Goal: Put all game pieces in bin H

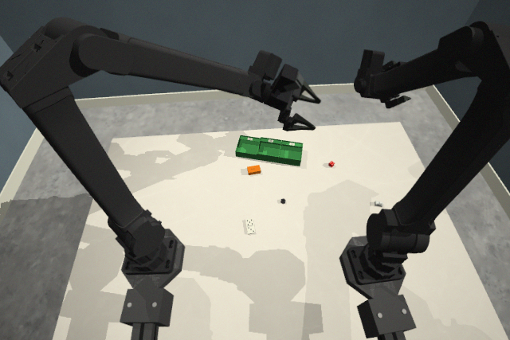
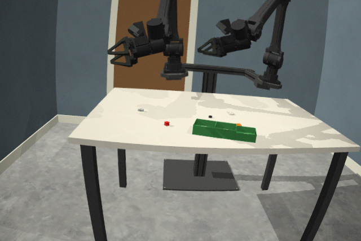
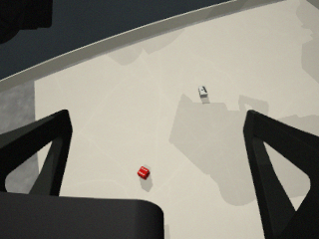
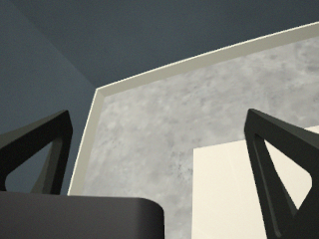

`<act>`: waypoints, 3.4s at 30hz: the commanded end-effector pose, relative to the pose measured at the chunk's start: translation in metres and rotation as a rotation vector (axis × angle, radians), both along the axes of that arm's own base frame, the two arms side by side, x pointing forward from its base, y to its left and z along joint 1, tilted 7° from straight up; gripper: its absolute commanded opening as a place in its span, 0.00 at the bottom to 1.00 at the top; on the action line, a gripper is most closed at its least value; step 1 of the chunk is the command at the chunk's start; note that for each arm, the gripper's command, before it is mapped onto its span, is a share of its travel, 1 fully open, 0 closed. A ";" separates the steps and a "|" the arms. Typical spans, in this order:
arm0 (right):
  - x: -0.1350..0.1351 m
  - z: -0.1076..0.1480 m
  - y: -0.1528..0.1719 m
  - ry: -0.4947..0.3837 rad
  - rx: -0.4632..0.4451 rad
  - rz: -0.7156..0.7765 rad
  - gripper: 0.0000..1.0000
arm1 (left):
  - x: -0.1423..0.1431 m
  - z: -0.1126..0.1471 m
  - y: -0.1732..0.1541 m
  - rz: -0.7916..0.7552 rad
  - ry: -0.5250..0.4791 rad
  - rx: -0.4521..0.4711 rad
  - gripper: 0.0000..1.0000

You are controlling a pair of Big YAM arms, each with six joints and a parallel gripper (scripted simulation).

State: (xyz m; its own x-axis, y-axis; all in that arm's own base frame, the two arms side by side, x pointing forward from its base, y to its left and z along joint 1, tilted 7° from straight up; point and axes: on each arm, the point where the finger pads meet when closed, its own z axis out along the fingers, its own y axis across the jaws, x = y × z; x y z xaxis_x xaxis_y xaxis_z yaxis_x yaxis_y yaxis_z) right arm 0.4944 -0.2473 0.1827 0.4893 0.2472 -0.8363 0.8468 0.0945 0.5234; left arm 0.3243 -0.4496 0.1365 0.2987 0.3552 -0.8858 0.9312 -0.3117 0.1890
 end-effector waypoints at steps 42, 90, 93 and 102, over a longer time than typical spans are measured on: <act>-0.034 -0.014 0.069 0.157 0.479 0.330 1.00 | 0.001 0.005 -0.002 -0.001 -0.009 -0.008 1.00; -0.169 -0.027 0.180 0.331 1.169 0.347 1.00 | 0.001 0.005 -0.002 -0.001 -0.009 -0.008 1.00; -0.177 -0.026 0.185 0.338 1.202 0.339 1.00 | 0.001 0.005 -0.002 -0.001 -0.009 -0.008 1.00; -0.192 -0.024 0.196 0.350 1.265 0.321 1.00 | 0.001 0.005 -0.002 -0.001 -0.009 -0.008 1.00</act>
State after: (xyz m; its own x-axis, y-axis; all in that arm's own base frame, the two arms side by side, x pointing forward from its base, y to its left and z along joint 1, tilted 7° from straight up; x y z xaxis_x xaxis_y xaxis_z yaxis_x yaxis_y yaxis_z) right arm 0.3112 -0.0571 0.1539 0.0620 0.9976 -0.0315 0.9843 -0.0559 0.1677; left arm 0.3243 -0.4496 0.1365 0.2987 0.3552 -0.8858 0.9312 -0.3117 0.1890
